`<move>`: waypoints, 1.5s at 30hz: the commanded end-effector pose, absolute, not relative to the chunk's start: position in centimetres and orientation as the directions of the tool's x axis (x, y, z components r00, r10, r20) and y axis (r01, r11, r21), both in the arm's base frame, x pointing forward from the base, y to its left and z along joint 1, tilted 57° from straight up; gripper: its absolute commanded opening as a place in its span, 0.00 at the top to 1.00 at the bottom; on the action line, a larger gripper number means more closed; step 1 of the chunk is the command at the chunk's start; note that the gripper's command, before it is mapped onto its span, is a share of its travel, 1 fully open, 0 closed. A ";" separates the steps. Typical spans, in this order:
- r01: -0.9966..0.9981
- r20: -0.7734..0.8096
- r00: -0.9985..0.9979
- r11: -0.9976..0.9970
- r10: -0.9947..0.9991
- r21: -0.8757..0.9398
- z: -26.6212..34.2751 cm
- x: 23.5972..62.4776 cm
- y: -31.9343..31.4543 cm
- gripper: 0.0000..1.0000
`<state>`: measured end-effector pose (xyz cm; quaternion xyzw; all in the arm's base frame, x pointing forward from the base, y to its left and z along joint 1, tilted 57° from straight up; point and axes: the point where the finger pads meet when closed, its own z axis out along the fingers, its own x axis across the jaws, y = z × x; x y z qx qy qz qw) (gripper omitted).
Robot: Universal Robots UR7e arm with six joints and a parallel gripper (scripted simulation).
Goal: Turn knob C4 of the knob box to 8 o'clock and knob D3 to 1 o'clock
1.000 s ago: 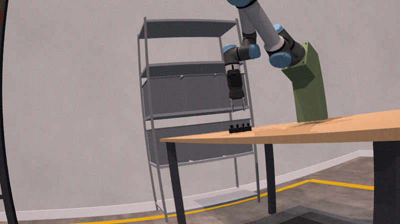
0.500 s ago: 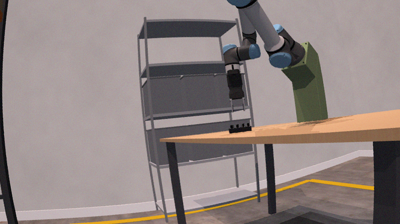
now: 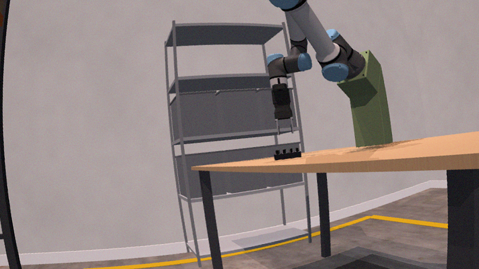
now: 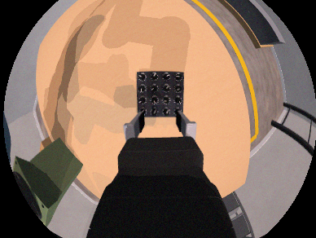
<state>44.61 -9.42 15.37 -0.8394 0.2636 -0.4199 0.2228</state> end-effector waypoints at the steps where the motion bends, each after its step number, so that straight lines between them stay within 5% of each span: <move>1: -0.258 0.584 0.508 -0.758 -0.633 -0.599 14.6 44.3 -10.1 0.00; 45: -0.256 0.589 0.507 -0.762 -0.630 -0.595 12.4 43.4 -13.1 0.00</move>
